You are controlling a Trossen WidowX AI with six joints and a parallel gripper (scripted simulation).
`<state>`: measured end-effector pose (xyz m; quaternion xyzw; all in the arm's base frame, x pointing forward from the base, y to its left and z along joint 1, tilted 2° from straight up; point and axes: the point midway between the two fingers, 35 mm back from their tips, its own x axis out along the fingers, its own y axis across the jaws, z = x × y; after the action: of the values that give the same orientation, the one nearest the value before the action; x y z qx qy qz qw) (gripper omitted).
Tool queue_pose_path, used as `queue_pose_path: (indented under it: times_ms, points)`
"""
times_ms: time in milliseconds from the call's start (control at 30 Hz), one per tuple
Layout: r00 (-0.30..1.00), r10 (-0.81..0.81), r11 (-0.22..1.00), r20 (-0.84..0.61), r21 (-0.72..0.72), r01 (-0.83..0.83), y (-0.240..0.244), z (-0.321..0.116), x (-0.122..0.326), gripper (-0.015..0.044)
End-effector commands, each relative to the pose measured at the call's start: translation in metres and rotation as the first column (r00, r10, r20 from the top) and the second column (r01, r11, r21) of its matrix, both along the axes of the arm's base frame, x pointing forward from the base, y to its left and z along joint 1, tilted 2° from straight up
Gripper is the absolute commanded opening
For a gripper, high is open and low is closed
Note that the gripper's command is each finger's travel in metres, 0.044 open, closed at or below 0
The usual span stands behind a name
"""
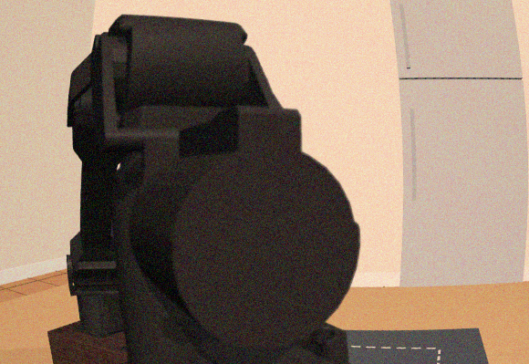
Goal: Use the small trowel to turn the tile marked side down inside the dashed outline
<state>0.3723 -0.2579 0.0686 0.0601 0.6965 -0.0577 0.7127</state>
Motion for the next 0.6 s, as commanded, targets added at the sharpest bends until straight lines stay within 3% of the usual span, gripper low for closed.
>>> queue_pose_path:
  times_ms: [0,567]
  points:
    - [1.000,0.005,1.000,-0.006,0.004,-0.005,0.000,-0.008,0.000,0.0270]
    - [1.000,0.005,1.000,-0.006,0.004,-0.005,0.000,-0.036,0.001,0.0270]
